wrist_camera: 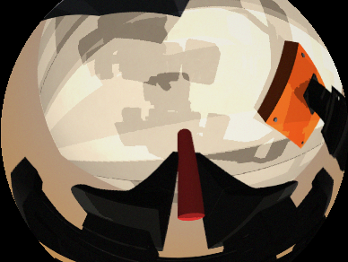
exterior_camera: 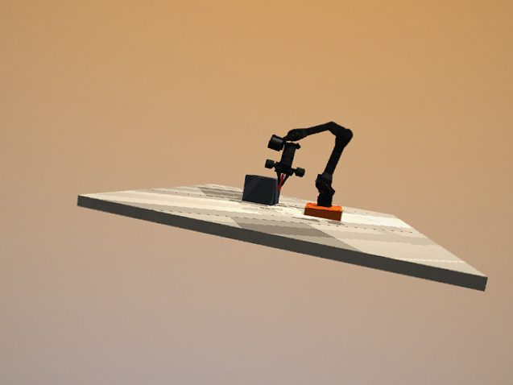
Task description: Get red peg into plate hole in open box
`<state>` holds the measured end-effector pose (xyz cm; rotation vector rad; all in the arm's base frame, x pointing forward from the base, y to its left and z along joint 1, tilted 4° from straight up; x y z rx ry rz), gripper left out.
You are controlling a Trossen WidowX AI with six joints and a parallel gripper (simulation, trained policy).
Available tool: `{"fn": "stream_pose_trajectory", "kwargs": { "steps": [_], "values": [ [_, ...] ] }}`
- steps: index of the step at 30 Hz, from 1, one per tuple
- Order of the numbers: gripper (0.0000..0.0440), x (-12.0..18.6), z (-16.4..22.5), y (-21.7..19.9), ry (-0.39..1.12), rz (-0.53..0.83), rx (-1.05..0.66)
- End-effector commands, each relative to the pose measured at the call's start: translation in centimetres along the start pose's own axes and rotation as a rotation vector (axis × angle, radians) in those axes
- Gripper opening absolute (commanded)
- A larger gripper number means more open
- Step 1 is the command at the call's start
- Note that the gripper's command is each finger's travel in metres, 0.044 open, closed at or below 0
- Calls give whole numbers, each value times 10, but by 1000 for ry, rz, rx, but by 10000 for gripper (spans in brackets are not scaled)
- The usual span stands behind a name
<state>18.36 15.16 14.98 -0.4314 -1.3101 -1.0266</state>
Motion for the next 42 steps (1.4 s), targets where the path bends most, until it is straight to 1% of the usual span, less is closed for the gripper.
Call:
{"fn": "stream_pose_trajectory", "kwargs": {
  "steps": [1, 11, 17, 28, 42],
  "values": [
    [0, 23, -3, 7, -30, -52, 29],
    [0, 70, -24, 14, -143, -124, 60],
    [0, 88, -43, 15, -217, -128, 52],
    [0, 103, -79, 11, -297, -79, 6],
    [0, 110, -123, 10, -325, -23, -53]
  ]
}}
Point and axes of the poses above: the point midway between the two fingers, 35 mm back from their tips, its own x axis back along the fingers, its own y axis across the jaws, z = x × y, the point moved 2 cm from there along x, back along the fingers, and after that the axes turned 13 degrees about x, right-handed, at the moved point
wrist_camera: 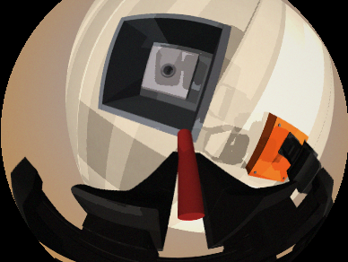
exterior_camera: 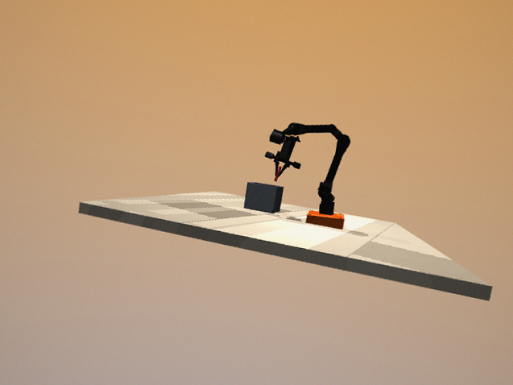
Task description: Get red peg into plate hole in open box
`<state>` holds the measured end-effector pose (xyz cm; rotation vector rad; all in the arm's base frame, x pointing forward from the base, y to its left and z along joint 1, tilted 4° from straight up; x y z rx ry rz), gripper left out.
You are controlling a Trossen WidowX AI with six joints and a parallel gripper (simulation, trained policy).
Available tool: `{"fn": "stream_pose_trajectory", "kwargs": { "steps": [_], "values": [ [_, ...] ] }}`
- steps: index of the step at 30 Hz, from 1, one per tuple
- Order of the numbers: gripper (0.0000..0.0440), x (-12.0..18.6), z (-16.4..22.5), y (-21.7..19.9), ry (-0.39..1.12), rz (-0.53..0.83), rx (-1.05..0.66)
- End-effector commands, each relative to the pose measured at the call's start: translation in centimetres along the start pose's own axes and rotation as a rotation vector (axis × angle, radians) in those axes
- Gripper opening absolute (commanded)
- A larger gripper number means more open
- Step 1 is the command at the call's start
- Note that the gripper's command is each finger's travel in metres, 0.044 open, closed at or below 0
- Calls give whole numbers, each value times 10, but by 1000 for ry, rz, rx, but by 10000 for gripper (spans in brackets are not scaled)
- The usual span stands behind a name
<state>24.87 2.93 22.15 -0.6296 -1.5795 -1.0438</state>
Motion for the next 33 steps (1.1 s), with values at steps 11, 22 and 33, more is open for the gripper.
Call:
{"fn": "stream_pose_trajectory", "kwargs": {
  "steps": [11, 22, 33],
  "values": [
    [0, -12, -39, 4, 1, 43, -26],
    [0, -36, -65, 4, 22, 75, -31],
    [0, -63, -79, 5, 56, 92, -12]
  ]
}}
Point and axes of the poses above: the point midway between the two fingers, 35 mm back from their tips, its own x axis back along the fingers, its own y axis across the jaws, z = x × y, the point moved 2 cm from there along x, back along the fingers, and after that the axes turned 13 degrees about x, right-handed, at the moved point
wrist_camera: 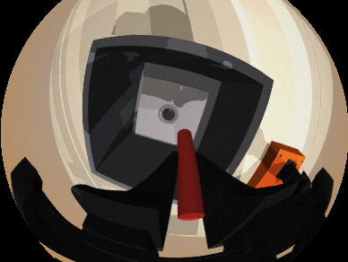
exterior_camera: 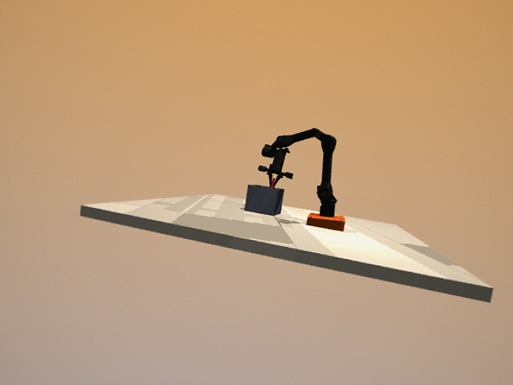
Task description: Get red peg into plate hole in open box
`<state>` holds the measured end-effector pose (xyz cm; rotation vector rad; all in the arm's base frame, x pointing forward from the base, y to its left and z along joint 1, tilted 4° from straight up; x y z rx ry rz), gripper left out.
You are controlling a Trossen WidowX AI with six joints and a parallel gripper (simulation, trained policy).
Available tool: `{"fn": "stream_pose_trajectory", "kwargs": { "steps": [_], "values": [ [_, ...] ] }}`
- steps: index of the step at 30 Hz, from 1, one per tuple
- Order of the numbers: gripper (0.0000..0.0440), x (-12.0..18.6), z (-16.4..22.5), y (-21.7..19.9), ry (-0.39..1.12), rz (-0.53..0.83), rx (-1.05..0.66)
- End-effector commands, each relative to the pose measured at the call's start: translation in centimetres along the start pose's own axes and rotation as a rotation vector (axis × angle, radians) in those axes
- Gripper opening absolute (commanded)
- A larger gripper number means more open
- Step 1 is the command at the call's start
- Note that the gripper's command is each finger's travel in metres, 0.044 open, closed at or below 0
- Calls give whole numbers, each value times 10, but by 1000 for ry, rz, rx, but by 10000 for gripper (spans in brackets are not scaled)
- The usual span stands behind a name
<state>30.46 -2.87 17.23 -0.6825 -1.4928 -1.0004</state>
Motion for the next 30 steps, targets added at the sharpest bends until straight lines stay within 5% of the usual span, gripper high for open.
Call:
{"fn": "stream_pose_trajectory", "kwargs": {
  "steps": [1, 26, 30],
  "values": [
    [0, -11, -3, 2, 18, 2, 11],
    [0, -74, -11, 16, 74, 12, 127],
    [82, -79, -11, 15, 83, 26, 140]
  ]
}}
Point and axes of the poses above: the point midway between the two fingers, 35 mm back from their tips, its own x axis back along the fingers, its own y axis across the jaws, z = x × y, the point moved 2 cm from there along x, back along the fingers, and after that the axes turned 13 degrees about x, right-handed, at the moved point
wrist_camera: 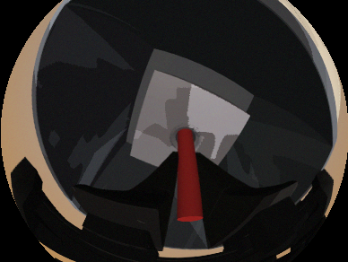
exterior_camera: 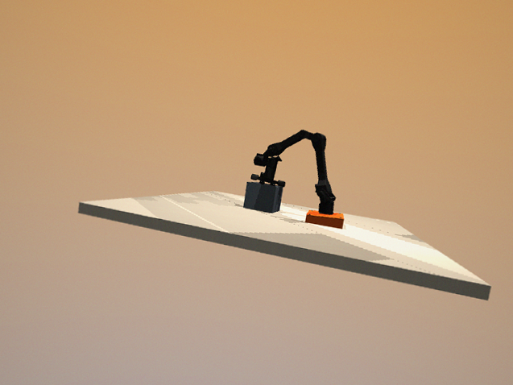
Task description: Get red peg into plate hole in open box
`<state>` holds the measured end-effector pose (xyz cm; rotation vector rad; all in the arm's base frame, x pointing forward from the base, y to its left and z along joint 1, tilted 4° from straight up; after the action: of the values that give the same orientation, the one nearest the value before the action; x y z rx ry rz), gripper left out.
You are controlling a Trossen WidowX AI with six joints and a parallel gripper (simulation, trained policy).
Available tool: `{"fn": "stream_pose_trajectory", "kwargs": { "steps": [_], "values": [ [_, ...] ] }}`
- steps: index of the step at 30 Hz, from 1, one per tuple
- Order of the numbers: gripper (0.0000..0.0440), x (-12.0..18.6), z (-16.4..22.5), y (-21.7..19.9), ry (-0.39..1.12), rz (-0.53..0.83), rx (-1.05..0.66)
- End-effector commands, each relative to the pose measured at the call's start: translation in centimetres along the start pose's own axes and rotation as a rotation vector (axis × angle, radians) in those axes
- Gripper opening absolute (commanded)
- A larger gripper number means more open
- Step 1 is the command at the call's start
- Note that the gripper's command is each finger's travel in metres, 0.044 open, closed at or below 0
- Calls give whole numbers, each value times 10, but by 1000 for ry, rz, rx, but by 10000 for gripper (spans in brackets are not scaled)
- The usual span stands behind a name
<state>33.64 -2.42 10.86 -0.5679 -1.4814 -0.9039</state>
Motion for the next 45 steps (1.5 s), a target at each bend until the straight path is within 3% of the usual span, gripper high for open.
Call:
{"fn": "stream_pose_trajectory", "kwargs": {
  "steps": [1, 4, 9, 32, 45],
  "values": [
    [108, -13, 1, -1, 26, 16, 19],
    [164, -15, 1, -1, 34, 24, 22],
    [180, -8, -1, 0, 72, 10, 5],
    [164, 51, -23, 26, 120, -174, 8],
    [164, 58, -39, 38, 149, -278, 38]
  ]
}}
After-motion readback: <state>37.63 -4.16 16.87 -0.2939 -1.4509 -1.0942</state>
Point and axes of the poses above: the point midway between the two fingers, 35 mm back from their tips, its own x axis back along the fingers, its own y axis across the jaws, z = x × y, the point moved 2 cm from there along x, back along the fingers, and after that the axes turned 13 degrees about x, right-handed, at the moved point
